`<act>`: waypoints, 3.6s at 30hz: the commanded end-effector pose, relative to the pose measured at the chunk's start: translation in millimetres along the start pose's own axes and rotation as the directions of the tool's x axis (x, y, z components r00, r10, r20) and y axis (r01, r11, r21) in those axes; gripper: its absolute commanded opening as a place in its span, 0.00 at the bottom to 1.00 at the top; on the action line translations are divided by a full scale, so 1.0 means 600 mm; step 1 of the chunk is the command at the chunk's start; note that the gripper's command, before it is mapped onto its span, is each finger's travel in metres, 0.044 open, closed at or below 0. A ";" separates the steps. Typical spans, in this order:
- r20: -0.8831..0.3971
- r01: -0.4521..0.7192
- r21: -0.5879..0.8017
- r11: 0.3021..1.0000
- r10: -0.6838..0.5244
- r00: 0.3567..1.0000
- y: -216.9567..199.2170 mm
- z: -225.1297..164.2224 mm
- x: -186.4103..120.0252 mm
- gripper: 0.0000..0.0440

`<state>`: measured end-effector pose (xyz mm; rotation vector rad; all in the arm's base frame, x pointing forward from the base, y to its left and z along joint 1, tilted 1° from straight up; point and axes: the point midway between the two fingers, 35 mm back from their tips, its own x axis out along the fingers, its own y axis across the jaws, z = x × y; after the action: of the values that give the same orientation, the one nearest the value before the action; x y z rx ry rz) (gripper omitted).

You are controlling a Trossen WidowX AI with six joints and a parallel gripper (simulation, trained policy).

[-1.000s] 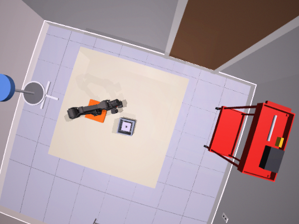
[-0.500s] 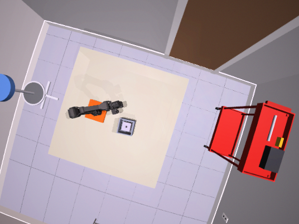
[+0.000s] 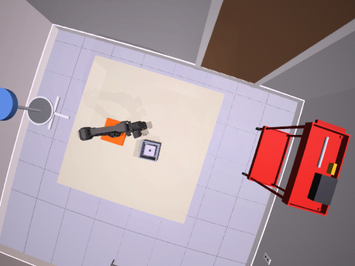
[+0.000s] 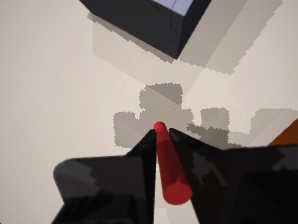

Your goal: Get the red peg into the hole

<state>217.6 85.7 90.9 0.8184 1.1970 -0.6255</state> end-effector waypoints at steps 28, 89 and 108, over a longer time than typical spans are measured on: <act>0.199 -0.008 0.057 0.998 -0.003 0.980 0.023 0.221 -0.054 0.00; 0.080 0.158 -0.045 0.986 -0.154 0.985 0.030 0.350 0.052 0.34; 0.063 0.178 -0.080 0.981 -0.174 0.983 0.040 0.418 0.059 0.28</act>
<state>380.3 -100.1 101.3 0.6266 1.2313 -0.7328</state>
